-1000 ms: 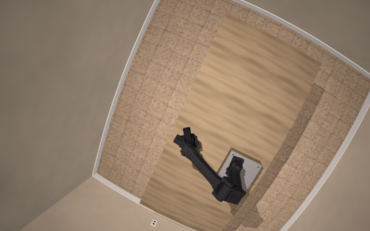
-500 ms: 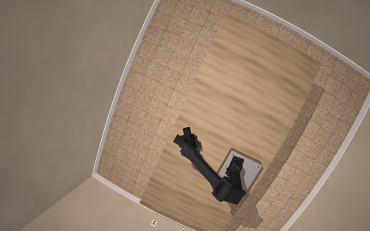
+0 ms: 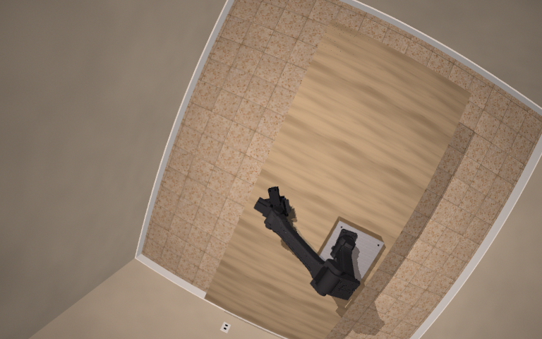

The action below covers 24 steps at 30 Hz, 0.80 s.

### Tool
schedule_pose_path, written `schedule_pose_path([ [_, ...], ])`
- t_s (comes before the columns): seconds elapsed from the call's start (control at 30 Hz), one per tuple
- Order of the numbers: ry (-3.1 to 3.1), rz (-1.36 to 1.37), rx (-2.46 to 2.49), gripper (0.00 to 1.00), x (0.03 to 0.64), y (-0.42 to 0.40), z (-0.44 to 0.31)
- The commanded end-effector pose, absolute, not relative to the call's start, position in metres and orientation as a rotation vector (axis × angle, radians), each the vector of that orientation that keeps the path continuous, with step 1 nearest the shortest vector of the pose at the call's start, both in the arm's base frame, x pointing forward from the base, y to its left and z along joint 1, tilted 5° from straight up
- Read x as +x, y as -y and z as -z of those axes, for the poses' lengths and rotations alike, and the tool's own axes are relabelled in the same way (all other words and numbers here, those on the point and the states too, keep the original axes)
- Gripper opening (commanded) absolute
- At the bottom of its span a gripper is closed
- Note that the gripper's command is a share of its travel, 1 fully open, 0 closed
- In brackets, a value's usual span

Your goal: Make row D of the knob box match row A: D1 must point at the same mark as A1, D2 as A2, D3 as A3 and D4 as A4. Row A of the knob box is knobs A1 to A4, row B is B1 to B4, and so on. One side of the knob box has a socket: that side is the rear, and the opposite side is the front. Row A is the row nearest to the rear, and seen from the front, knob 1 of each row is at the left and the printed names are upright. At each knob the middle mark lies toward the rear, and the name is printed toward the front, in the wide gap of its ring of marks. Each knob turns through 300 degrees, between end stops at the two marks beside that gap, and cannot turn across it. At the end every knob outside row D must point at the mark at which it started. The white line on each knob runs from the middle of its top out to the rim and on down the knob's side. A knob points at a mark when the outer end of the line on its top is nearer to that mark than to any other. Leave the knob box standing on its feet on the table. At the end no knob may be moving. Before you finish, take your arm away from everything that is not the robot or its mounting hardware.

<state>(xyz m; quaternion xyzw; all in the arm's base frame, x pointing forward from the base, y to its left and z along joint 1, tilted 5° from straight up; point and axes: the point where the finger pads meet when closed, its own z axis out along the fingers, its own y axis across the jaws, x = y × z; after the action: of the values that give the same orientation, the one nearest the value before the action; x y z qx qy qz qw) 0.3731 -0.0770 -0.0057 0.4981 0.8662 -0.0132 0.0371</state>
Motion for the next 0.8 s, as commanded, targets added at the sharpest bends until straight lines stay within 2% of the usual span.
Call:
schedule_pose_path([
  [0.0, -2.639, 0.032, 1.528, 0.19, 0.383, 0.076, 0.005],
  [0.77, -2.648, 0.039, 1.534, 0.19, 0.376, 0.078, 0.019],
])
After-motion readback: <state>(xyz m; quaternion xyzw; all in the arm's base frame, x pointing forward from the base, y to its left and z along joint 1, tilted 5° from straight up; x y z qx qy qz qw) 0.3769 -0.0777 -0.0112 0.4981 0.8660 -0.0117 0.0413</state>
